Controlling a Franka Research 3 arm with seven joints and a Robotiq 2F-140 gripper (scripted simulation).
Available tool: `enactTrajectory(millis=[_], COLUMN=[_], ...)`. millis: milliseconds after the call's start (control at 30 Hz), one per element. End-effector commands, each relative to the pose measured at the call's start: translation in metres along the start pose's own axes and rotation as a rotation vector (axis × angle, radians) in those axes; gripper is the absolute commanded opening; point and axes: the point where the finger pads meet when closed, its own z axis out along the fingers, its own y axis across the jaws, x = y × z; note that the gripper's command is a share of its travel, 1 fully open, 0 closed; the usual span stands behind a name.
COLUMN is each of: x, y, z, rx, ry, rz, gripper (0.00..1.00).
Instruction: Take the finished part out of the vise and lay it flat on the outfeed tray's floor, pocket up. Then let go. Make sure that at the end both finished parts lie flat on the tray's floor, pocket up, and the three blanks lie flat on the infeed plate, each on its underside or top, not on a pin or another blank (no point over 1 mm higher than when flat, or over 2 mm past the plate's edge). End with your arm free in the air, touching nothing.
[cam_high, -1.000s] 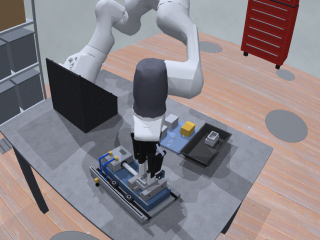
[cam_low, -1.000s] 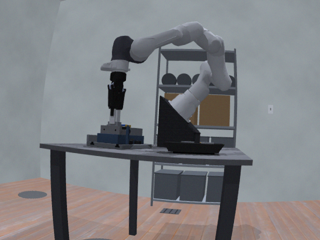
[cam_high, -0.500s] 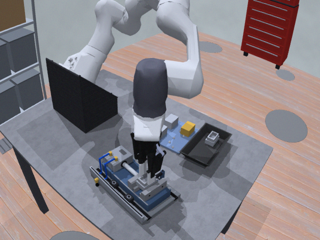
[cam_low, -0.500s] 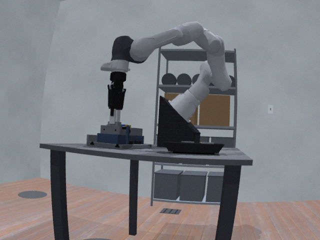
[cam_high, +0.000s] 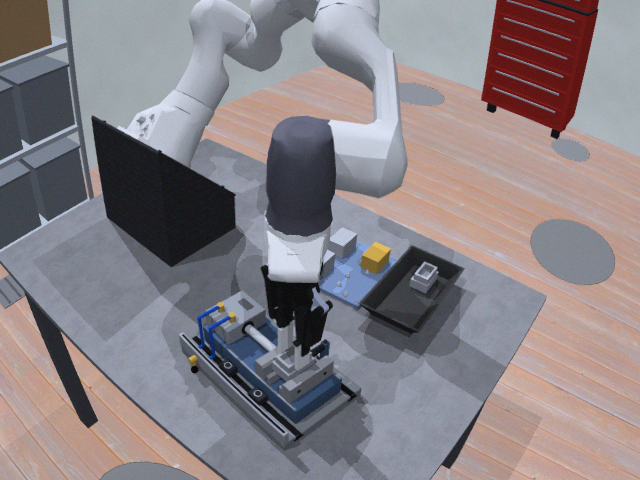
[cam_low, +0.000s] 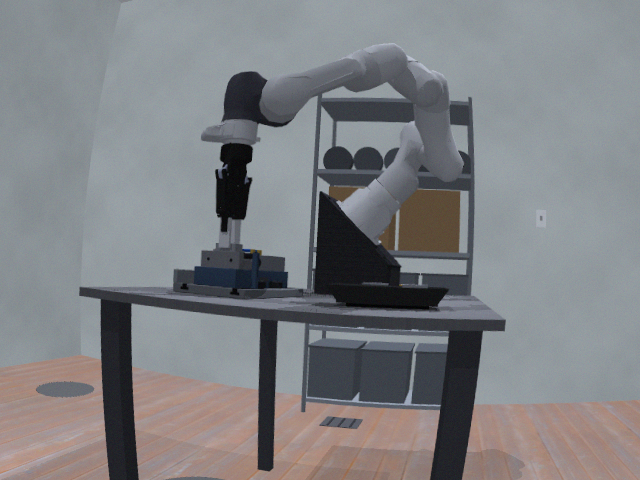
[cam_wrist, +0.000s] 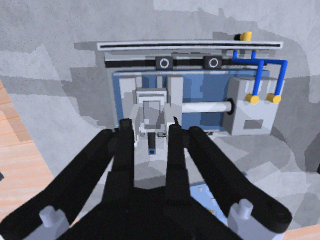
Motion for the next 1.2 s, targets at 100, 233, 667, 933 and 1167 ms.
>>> enactTrajectory(millis=[100,233,667,933,1167], x=[0.0,0.0,0.0,0.0,0.0], y=[0.001,0.001,0.001,0.001,0.001], z=[0.002,0.002,0.001,-0.007,-0.015], rx=[-0.001,-0.001,-0.001,-0.001,-0.001], ry=[0.0,0.0,0.0,-0.001,-0.001], rz=[-0.004,-0.004,-0.004,-0.004,-0.004], gripper=[0.0,0.0,0.0,0.0,0.0])
